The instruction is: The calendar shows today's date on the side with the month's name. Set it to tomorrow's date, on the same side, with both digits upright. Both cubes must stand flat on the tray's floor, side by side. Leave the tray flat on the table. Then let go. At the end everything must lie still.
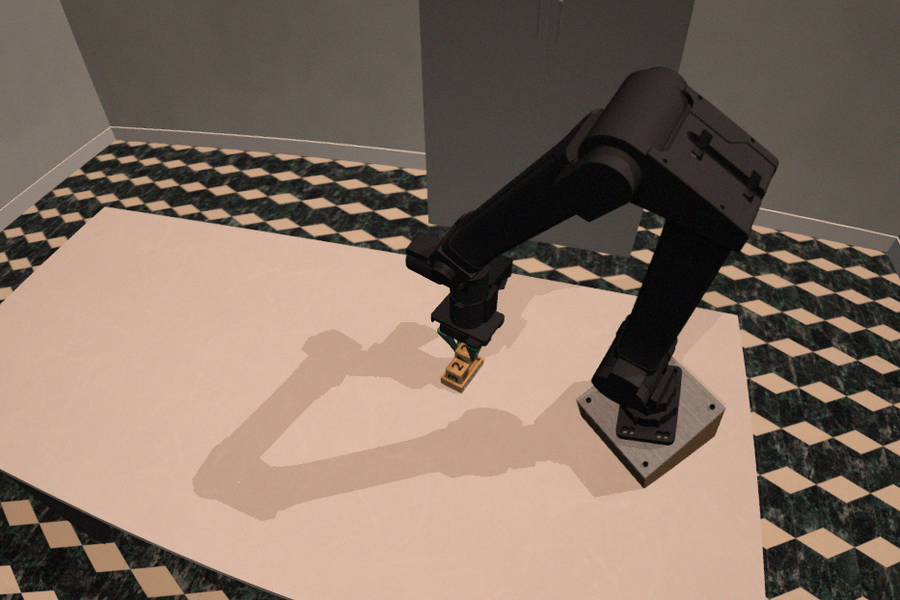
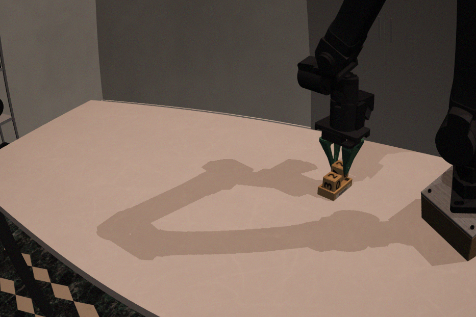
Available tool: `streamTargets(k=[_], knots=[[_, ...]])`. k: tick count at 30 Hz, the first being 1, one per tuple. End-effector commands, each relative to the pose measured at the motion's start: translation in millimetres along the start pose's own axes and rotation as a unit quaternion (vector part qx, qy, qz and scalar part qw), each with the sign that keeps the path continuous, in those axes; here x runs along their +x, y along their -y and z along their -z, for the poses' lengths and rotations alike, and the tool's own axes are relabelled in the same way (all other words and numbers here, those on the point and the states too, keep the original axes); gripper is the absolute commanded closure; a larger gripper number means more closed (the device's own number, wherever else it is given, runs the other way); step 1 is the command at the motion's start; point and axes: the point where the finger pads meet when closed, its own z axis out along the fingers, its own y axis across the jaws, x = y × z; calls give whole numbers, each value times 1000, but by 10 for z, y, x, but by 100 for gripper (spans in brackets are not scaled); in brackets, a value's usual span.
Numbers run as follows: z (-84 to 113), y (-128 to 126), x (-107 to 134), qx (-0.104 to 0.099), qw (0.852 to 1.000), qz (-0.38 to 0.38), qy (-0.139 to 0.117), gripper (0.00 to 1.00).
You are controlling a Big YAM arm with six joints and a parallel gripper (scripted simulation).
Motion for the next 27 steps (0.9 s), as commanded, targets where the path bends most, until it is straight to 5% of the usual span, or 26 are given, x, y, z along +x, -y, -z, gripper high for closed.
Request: streamTargets(k=[1, 27], knots=[[-59, 3, 26, 6, 1000, 1, 1, 74], [-68, 30, 23, 8, 1000, 0, 1, 74]])
